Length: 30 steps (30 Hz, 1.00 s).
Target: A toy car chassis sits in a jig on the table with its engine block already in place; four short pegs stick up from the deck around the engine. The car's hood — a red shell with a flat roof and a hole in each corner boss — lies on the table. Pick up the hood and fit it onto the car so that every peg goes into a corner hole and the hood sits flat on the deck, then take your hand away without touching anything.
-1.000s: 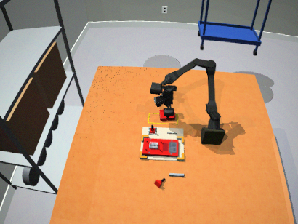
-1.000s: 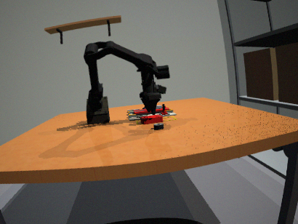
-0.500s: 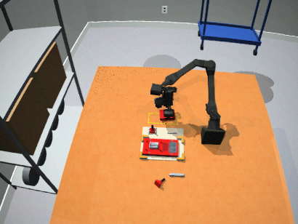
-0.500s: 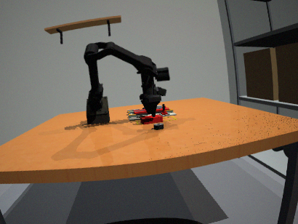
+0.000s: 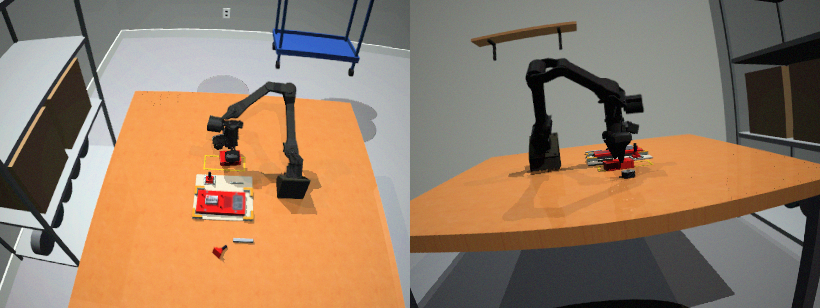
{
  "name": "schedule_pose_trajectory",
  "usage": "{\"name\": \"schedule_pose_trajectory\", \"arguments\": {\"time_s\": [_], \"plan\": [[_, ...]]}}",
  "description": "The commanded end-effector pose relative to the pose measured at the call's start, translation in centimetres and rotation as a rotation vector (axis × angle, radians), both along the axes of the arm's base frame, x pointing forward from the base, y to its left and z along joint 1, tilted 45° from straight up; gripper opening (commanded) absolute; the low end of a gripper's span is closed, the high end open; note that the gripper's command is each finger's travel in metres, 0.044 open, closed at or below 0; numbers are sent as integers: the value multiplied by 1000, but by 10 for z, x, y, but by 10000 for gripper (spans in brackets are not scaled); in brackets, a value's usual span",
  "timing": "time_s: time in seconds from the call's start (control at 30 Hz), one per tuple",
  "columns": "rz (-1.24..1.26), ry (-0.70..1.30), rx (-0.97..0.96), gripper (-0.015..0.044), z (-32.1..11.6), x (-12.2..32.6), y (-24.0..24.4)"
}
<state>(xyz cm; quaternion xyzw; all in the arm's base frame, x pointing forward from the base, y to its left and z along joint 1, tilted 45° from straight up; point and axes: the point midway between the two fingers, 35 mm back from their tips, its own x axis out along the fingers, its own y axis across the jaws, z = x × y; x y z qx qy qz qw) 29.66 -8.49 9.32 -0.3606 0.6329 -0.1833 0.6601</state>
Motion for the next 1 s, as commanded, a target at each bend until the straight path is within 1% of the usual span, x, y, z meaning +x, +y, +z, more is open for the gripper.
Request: {"name": "schedule_pose_trajectory", "arguments": {"time_s": [0.0, 0.83, 0.93, 0.97], "plan": [[3, 6, -2, 440, -3, -1, -2], [3, 6, -3, 440, -11, 1, -11], [0, 0, -4, 361, -8, 2, -9], [0, 0, -4, 355, -8, 2, -9]]}}
